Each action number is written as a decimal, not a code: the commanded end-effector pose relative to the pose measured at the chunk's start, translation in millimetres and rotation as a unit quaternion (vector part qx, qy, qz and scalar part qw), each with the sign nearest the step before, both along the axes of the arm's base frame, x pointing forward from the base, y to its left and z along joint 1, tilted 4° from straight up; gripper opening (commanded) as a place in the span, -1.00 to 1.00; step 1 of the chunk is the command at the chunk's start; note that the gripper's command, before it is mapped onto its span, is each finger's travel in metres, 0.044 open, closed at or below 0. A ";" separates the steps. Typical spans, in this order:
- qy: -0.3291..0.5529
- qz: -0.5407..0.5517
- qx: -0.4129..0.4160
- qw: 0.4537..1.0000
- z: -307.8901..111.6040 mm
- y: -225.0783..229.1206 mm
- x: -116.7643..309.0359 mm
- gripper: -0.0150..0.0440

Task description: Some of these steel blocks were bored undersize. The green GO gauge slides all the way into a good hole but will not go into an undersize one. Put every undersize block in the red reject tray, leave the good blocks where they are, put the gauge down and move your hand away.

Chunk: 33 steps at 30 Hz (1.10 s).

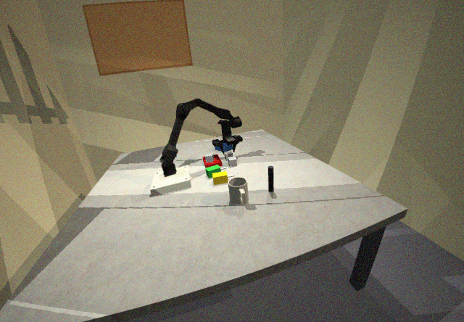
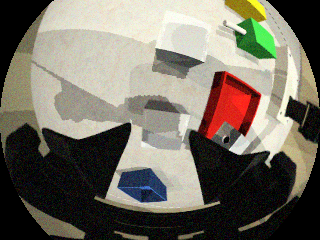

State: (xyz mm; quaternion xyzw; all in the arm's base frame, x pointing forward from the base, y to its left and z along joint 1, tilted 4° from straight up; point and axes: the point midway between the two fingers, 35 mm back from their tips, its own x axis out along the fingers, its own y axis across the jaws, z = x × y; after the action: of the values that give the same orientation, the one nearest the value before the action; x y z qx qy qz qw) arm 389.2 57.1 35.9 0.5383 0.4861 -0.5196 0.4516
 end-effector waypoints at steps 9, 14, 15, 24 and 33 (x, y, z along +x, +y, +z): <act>0.000 -0.003 -0.002 1.000 -18.9 0.3 -1.4 0.61; 0.000 -0.003 -0.002 1.000 -26.9 0.7 -2.4 0.61; 0.000 -0.003 -0.002 1.000 -28.5 0.8 -2.7 0.61; 0.000 0.000 0.000 1.000 -30.6 1.5 -3.1 0.23; 0.000 0.000 0.000 1.000 -30.6 1.5 -3.1 -0.04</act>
State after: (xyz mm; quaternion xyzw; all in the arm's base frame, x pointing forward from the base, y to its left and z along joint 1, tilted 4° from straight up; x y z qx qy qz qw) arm 385.9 58.6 4.9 0.5377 0.4864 -0.5202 0.4513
